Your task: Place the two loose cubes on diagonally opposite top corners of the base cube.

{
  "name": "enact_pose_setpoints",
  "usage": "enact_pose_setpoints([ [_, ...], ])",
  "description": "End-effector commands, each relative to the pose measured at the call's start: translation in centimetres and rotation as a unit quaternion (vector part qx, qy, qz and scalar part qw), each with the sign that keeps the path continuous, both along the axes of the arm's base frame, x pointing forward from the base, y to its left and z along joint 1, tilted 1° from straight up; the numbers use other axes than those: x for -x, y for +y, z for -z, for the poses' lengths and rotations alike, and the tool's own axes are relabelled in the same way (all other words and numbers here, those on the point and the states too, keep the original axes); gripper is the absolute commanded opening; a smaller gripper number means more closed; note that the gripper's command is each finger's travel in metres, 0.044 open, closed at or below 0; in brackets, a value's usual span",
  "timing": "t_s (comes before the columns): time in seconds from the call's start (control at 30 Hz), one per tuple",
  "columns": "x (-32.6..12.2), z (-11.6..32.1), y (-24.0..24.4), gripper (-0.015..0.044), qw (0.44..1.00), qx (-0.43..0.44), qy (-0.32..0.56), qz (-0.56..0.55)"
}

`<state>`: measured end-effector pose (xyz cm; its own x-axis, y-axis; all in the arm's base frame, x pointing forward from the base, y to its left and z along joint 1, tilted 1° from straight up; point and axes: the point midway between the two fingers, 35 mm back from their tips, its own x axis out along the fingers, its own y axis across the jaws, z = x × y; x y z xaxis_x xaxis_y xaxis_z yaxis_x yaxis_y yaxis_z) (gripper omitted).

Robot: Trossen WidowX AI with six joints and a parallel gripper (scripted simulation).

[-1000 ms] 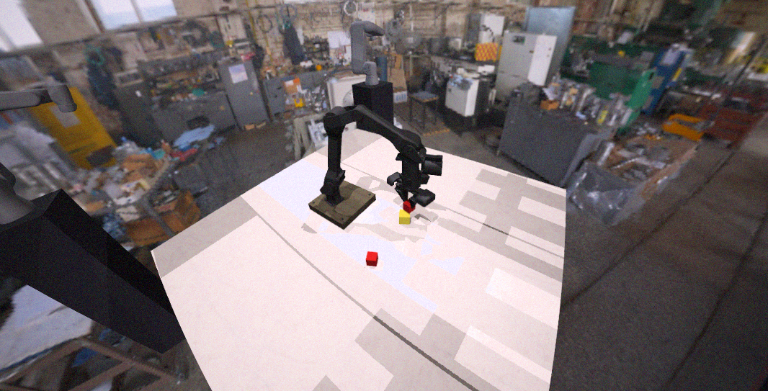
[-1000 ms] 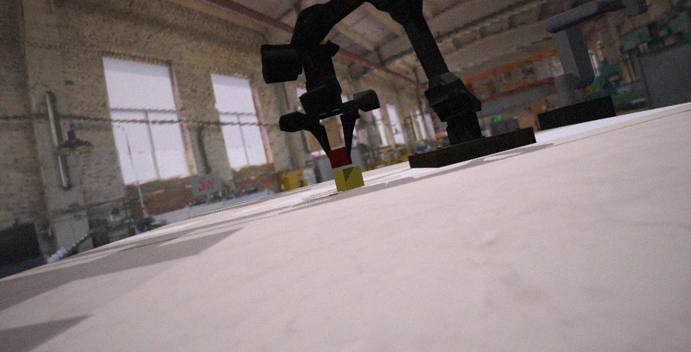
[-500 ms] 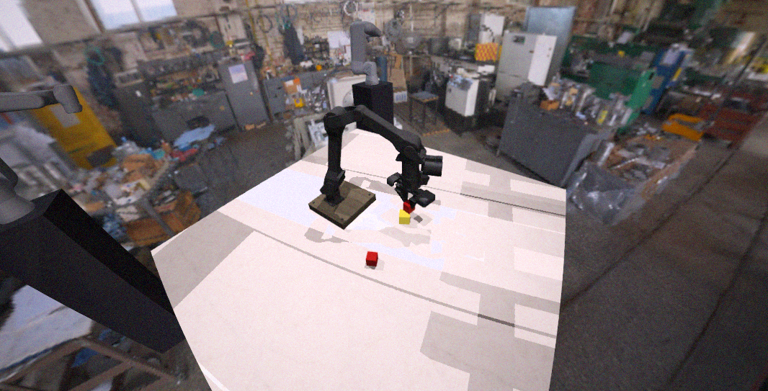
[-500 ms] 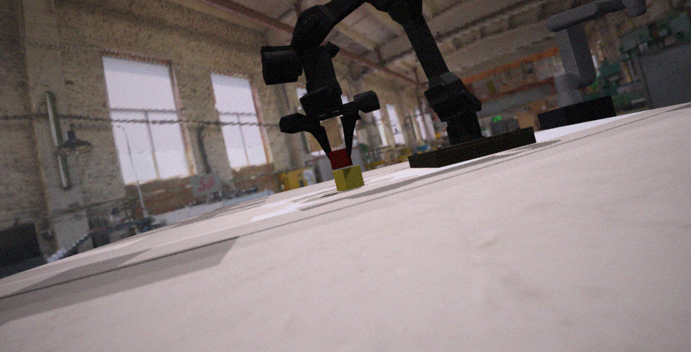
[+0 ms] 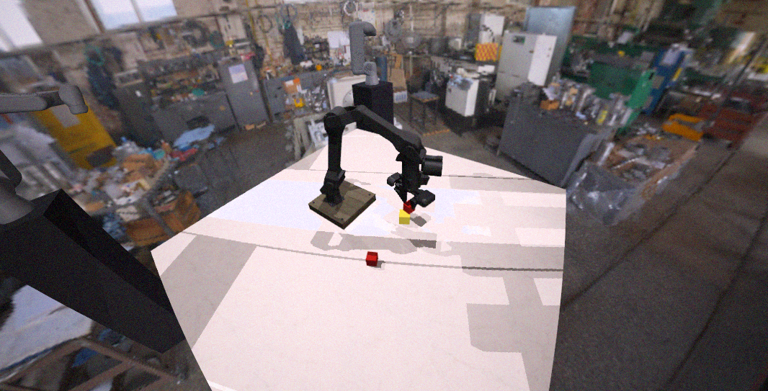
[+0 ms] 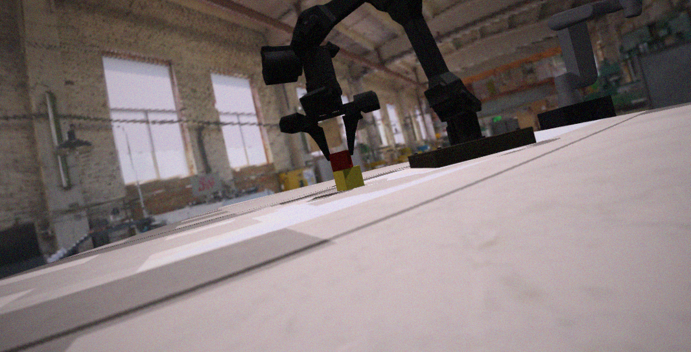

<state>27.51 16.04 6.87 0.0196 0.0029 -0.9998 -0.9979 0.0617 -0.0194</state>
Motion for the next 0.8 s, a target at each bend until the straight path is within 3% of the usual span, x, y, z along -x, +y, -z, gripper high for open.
enact_pose_setpoints([
  [0.0, 0.0, -0.5, 0.0, 0.0205, 1.000, 0.000, 0.000, 0.001],
  [0.67, 0.1, -3.0, 0.0, 0.0205, 1.000, 0.000, 0.000, 0.000],
  [0.77, -0.2, -2.8, -0.6, 0.0265, 1.000, 0.001, 0.002, 0.029],
])
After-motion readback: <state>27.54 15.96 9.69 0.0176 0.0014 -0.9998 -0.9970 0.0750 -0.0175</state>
